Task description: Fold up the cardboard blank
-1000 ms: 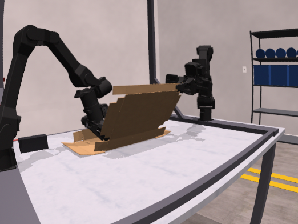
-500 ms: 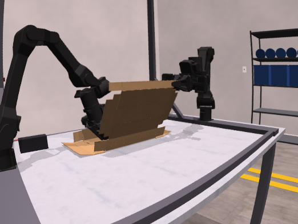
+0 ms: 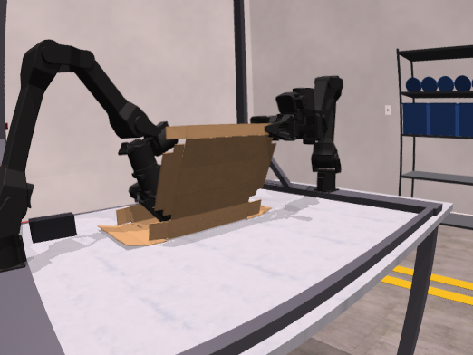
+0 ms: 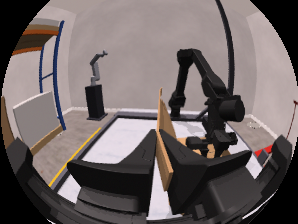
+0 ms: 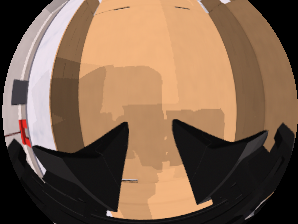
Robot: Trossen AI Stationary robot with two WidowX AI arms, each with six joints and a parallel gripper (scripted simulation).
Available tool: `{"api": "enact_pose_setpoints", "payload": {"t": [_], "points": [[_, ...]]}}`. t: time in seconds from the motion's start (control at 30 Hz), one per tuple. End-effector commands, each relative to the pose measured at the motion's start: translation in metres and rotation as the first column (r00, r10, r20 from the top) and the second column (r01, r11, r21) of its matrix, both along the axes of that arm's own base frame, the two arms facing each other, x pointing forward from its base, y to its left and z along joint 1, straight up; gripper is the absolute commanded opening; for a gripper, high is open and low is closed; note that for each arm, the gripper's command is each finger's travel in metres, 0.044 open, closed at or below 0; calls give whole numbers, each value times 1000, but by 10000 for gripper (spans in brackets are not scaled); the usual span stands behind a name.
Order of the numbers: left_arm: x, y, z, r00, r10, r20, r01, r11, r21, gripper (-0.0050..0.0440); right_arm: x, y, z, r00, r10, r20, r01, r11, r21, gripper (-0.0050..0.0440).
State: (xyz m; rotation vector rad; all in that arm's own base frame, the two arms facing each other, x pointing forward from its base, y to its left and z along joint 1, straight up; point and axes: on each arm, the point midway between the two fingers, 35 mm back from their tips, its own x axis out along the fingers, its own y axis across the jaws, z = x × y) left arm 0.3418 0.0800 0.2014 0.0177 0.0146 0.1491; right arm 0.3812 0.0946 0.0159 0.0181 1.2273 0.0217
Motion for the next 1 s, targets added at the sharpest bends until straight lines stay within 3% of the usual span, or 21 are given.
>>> {"api": "enact_pose_setpoints", "payload": {"t": [0.0, 0.97], "points": [[1, -4, 10, 1000, 7, 21, -8, 999, 33, 0, -21, -2, -31, 994, 0, -105, -1, 1000, -10, 195], [4, -46, 20, 1000, 7, 14, -10, 974, 225, 0, -13, -6, -26, 995, -8, -96, 7, 1000, -13, 195]]}}
